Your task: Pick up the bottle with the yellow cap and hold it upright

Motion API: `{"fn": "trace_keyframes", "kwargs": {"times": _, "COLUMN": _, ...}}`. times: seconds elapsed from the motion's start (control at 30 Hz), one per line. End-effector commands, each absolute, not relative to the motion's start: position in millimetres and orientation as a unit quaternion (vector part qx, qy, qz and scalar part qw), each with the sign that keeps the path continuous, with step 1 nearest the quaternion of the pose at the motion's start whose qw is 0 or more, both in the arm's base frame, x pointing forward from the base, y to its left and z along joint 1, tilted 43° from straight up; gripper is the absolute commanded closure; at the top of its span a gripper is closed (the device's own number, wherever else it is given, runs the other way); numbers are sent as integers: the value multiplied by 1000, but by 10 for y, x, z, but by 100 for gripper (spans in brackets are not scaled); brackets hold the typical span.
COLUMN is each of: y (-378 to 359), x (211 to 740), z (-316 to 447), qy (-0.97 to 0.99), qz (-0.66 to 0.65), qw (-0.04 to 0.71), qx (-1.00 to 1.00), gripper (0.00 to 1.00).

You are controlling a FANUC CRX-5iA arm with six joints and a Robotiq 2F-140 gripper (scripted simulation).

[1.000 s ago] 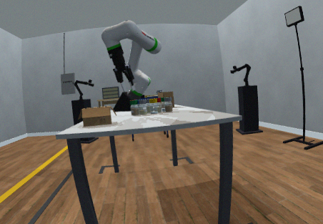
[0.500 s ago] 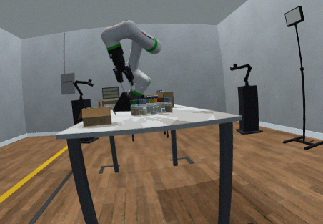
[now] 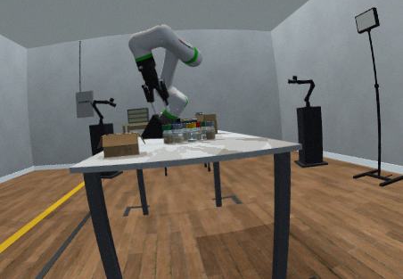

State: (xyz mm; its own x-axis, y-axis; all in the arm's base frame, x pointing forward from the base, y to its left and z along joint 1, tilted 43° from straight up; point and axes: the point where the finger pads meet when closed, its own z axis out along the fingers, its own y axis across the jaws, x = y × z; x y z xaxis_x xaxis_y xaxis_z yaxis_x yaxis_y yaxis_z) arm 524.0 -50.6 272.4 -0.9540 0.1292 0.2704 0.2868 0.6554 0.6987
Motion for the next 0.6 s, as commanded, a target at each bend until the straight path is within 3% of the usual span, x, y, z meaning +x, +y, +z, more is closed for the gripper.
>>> {"fn": "trace_keyframes", "kwargs": {"times": 0.0, "y": -484, "x": 5221, "z": 2784, "qy": -911, "qz": -401, "qw": 67, "qx": -62, "gripper": 49}}
{"fn": "trace_keyframes", "kwargs": {"times": 0.3, "y": -469, "x": 5211, "z": 2812, "qy": -914, "qz": -402, "qw": 51, "qx": -35, "gripper": 49}}
{"fn": "trace_keyframes", "kwargs": {"times": 0.57, "y": -409, "x": 5169, "z": 2922, "qy": -914, "qz": -397, "qw": -9, "qx": 76, "gripper": 49}}
